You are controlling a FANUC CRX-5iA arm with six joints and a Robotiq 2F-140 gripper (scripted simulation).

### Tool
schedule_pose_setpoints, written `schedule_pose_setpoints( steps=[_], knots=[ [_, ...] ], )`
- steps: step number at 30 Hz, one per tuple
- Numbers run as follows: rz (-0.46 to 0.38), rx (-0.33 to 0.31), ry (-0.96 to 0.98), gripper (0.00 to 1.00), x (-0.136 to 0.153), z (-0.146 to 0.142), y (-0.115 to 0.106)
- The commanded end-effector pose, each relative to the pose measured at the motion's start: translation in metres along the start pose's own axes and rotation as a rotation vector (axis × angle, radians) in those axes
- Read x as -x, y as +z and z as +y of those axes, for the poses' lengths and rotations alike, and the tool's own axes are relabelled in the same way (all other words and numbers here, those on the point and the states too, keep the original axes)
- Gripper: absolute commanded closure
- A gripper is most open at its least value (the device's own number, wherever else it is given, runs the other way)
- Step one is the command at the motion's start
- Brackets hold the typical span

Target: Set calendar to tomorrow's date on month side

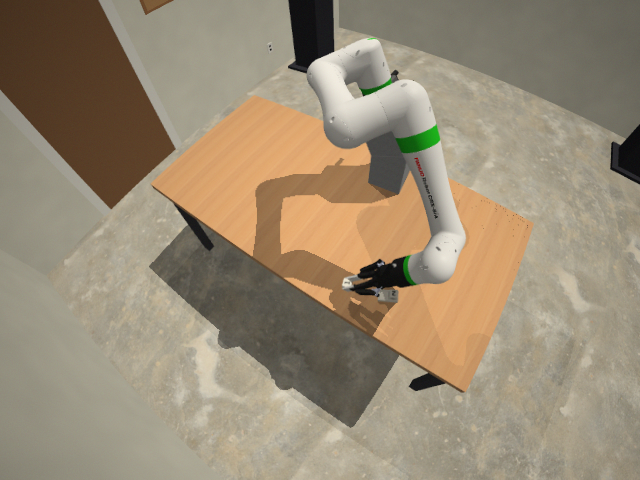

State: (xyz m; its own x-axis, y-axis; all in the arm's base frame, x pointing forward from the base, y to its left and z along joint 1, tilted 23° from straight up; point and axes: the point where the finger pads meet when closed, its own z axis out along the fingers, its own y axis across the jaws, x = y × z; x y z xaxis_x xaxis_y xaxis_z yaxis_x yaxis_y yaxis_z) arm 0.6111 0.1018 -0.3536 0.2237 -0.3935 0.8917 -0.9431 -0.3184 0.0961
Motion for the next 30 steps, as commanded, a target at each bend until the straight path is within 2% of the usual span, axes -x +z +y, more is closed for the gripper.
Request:
schedule_pose_setpoints(
  steps=[1,4,12,21,27,30],
  knots=[
    [-0.119,-0.003,-0.002,0.75,-0.001,0.0,0.001],
    [-0.188,-0.005,0.001,0.75,-0.003,0.001,-0.001],
    [-0.211,-0.003,0.0,0.75,-0.006,0.001,0.0],
    [-0.451,-0.005,0.0,0.75,-0.009,0.001,0.0],
    [-0.458,-0.005,0.001,0.75,-0.013,0.001,0.001],
    [-0.491,0.001,-0.003,0.75,-0.013,0.002,0.003]
  ],
)
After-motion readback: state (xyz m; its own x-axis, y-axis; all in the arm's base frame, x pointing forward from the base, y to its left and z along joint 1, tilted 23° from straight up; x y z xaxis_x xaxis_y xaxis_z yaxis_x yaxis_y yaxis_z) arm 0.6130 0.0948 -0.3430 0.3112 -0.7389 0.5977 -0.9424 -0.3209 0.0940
